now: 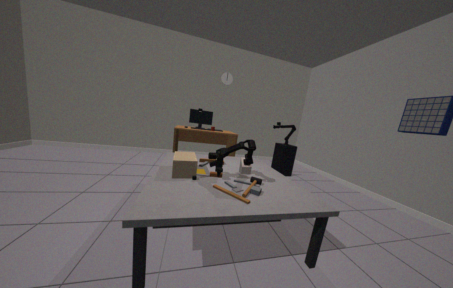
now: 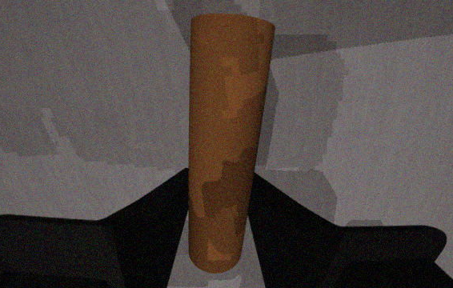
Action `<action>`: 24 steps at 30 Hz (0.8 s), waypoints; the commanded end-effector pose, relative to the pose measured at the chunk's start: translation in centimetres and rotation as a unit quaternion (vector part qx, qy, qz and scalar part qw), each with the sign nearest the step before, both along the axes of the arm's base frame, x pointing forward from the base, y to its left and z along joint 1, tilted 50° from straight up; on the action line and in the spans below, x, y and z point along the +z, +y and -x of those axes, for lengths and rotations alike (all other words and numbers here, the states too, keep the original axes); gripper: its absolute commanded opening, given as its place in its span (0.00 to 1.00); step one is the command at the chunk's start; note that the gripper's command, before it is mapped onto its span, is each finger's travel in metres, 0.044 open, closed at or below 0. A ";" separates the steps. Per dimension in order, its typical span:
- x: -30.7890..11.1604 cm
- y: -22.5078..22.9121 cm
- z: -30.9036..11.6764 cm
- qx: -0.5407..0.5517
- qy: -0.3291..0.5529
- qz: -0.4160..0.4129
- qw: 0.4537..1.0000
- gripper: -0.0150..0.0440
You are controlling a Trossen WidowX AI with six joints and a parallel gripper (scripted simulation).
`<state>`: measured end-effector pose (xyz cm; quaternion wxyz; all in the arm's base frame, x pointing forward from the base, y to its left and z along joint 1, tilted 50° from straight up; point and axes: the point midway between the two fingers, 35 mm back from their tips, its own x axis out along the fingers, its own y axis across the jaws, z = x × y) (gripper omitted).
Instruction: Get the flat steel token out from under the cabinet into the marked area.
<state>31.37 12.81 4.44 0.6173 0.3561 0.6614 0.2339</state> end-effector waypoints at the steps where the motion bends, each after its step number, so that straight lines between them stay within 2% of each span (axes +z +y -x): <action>1: 0.0 -0.1 -0.8 0.001 -0.004 -0.001 1.000 0.25; 24: -0.3 -0.3 -3.2 0.001 -0.004 -0.001 1.000 0.25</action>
